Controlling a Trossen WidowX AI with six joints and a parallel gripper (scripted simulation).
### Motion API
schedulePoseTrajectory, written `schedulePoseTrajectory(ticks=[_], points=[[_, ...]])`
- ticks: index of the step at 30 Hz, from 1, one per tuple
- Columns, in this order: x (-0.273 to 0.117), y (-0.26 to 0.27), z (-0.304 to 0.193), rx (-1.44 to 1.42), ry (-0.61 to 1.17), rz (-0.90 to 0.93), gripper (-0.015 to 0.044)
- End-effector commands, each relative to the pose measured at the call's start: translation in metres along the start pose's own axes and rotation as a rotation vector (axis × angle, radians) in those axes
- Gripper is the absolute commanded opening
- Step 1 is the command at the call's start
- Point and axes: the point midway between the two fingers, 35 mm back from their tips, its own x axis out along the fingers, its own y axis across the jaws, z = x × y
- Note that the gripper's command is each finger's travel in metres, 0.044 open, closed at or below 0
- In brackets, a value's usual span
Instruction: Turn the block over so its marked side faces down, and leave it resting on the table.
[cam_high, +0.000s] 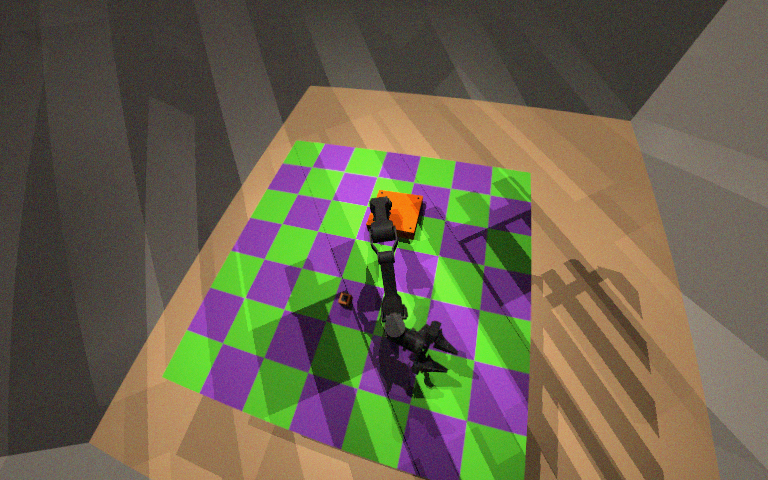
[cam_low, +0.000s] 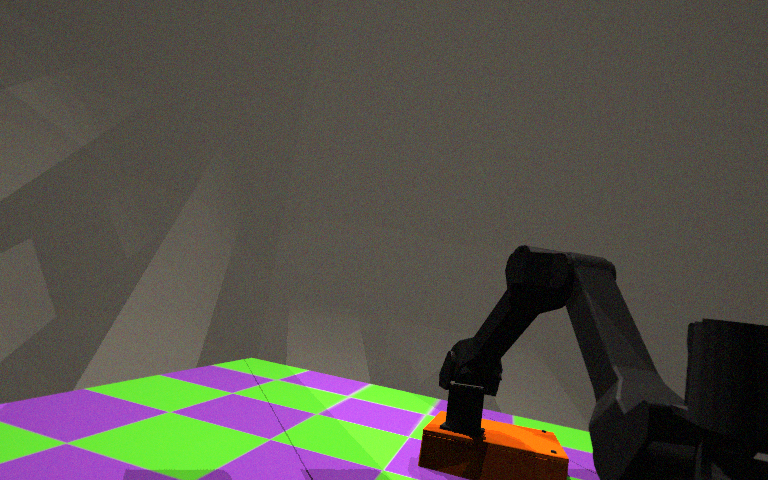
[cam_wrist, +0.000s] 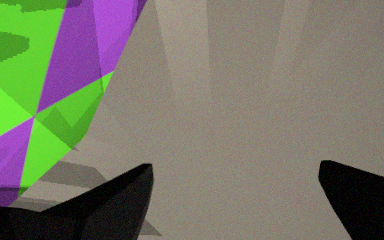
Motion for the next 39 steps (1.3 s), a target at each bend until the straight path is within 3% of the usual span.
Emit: schedulePoseTrajectory(ticks=[1,9,18,29,39], points=[[-0.001,0.001,-0.001,0.017,0.003,0.008,0.0426],[-0.065,0.049,-0.044,0.752,0.23,0.335,0.044],[-0.174,0.082,-0.046,1.55,0.693,0.66,0.044],[-0.28,0.069,-0.011,2.108,1.299,0.881,0.044],[-0.372,0.016,0.035,2.356,2.036,1.016,0.044]])
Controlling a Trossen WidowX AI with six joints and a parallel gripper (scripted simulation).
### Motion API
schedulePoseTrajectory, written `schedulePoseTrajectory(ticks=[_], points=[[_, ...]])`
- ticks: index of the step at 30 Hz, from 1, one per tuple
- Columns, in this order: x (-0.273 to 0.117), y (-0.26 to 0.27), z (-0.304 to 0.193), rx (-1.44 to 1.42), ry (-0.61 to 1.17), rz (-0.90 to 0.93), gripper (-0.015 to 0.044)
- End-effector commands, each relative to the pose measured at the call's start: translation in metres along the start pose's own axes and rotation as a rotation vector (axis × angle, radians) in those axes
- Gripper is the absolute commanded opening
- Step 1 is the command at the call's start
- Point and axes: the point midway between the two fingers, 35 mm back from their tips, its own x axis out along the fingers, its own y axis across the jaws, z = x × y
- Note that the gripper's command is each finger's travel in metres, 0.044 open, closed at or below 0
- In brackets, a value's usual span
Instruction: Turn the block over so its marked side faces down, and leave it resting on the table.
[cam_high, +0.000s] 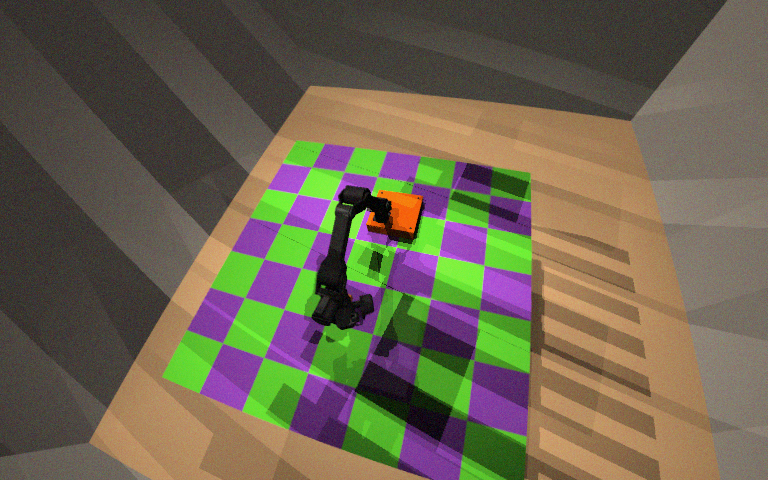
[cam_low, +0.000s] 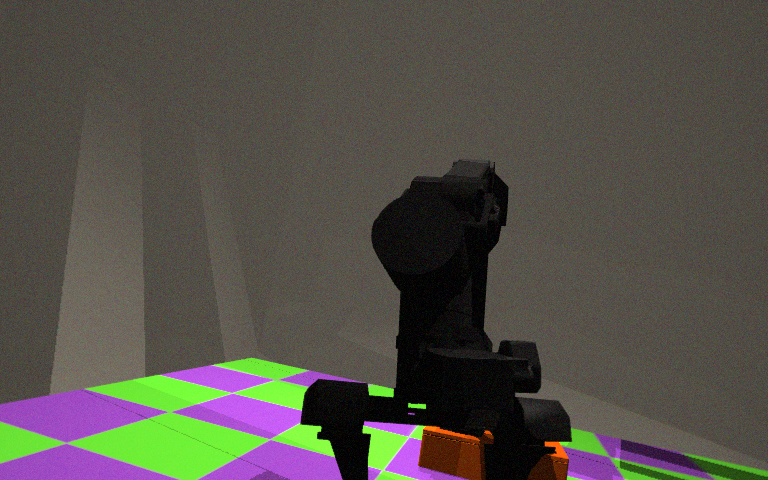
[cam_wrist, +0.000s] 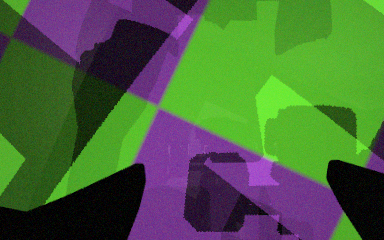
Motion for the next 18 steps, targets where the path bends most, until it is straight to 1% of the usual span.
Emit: schedulePoseTrajectory(ticks=[1,4,13,14,17,18], points=[[-0.035,-0.013,-0.069,0.37,0.262,-0.079,0.044],[-0.045,-0.016,-0.084,0.451,0.318,-0.106,0.044],[-0.045,-0.017,-0.083,0.451,0.318,-0.106,0.044],[-0.043,-0.017,-0.084,0.451,0.318,-0.106,0.044],[-0.015,-0.018,-0.094,0.451,0.318,-0.106,0.044],[-0.012,-0.018,-0.095,0.451,0.318,-0.106,0.044]])
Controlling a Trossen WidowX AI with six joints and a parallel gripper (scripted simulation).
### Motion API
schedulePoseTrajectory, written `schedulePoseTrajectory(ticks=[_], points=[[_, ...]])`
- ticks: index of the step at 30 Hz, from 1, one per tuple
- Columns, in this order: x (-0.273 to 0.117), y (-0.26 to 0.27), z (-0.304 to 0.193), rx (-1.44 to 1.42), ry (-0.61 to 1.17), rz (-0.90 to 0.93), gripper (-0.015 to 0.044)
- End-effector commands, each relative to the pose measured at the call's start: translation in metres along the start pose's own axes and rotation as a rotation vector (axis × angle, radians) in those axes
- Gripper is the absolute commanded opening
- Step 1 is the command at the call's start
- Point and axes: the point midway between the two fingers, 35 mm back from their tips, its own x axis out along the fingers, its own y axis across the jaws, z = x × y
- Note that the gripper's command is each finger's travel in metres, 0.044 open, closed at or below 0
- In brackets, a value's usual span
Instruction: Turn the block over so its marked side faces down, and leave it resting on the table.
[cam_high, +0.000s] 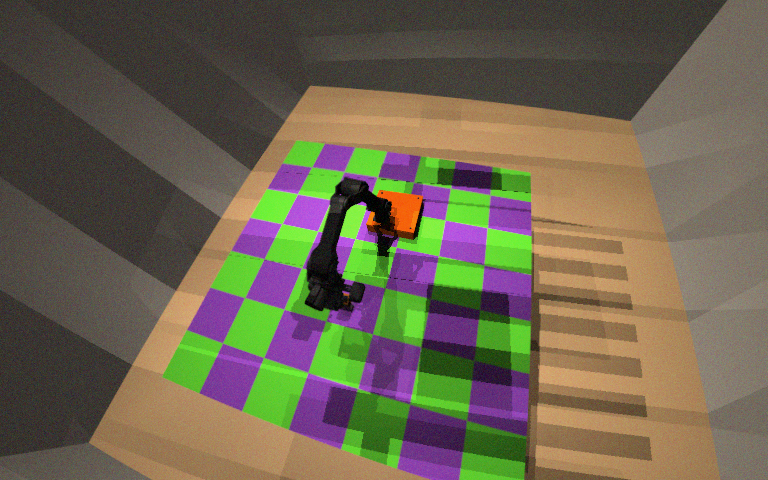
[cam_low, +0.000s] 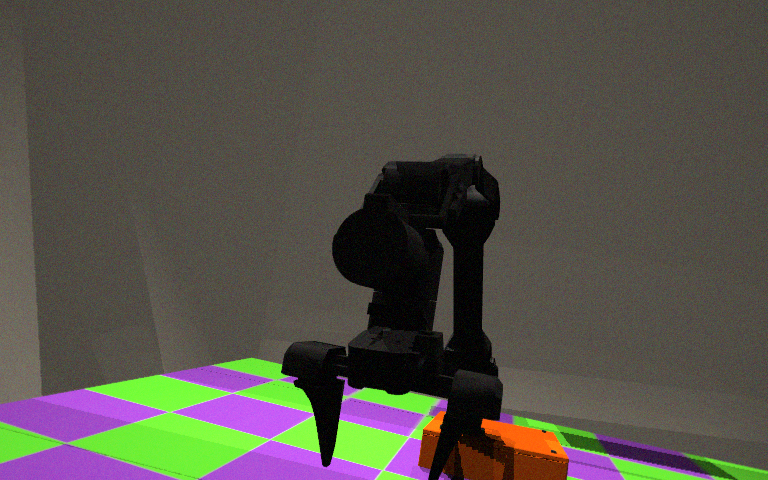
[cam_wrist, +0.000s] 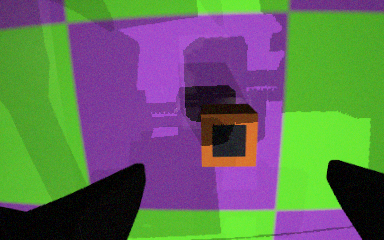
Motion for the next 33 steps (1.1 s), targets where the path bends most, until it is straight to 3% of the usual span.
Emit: schedulePoseTrajectory(ticks=[1,33], points=[[0.023,-0.001,-0.005,0.007,0.027,-0.004,0.044],[0.071,-0.002,-0.006,0.007,0.027,-0.004,0.044]])
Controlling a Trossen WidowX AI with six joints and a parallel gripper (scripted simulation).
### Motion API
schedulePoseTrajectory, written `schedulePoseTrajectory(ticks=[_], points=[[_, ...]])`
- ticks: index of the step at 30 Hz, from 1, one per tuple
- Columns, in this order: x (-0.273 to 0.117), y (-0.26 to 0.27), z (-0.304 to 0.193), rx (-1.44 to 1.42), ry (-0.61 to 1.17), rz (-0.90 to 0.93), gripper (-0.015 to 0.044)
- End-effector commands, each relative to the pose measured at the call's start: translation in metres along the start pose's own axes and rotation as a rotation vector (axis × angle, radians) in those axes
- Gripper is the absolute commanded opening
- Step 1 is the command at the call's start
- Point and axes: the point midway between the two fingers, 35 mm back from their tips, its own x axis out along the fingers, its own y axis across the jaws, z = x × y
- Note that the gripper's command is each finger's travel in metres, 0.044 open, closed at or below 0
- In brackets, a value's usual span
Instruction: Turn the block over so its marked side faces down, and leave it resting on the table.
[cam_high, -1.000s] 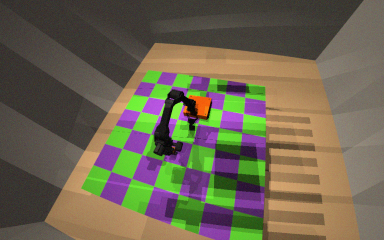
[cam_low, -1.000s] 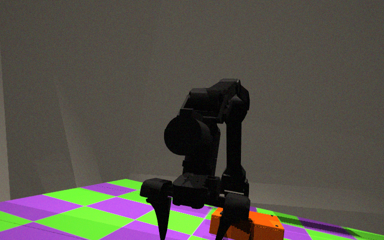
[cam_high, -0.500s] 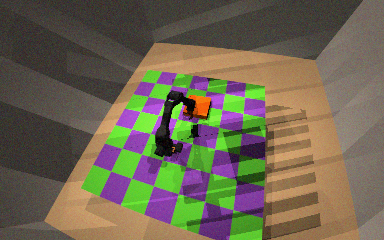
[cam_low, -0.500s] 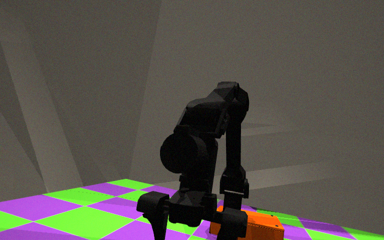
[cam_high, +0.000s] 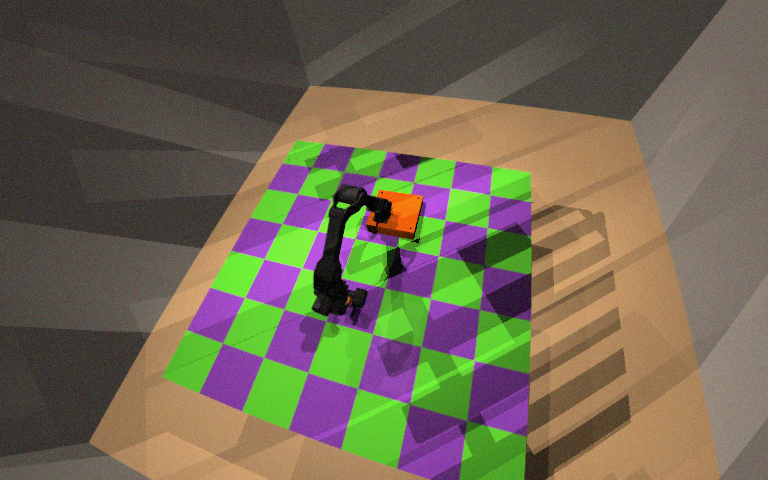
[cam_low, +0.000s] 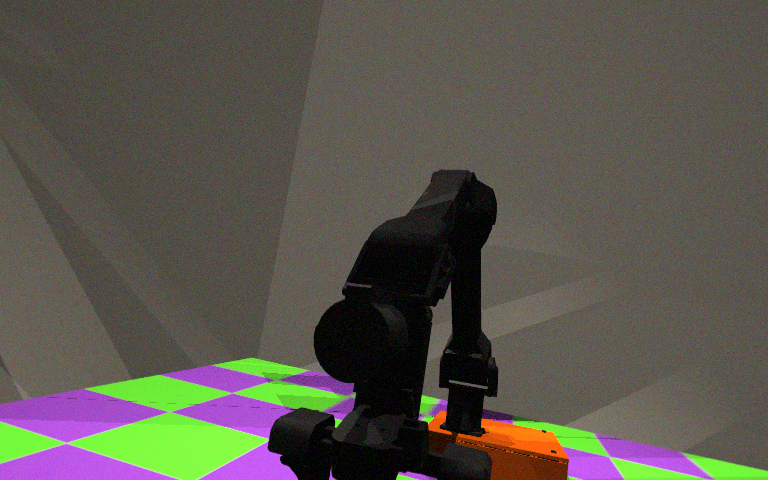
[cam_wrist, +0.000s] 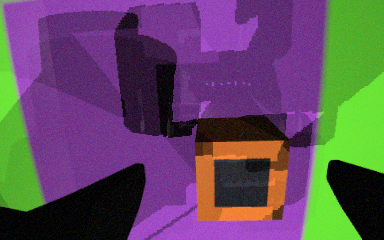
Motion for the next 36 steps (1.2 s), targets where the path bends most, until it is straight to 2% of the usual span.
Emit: schedulePoseTrajectory(ticks=[1,11,28,31,36], points=[[0.008,-0.001,-0.002,-0.001,0.011,-0.005,0.044],[0.008,-0.001,-0.002,-0.001,0.011,-0.005,0.0177],[0.008,-0.001,-0.002,-0.001,0.011,-0.005,0.0064],[-0.003,-0.001,-0.002,-0.001,0.011,-0.004,0.0],[-0.022,-0.001,-0.002,-0.001,0.011,-0.004,0.0]])
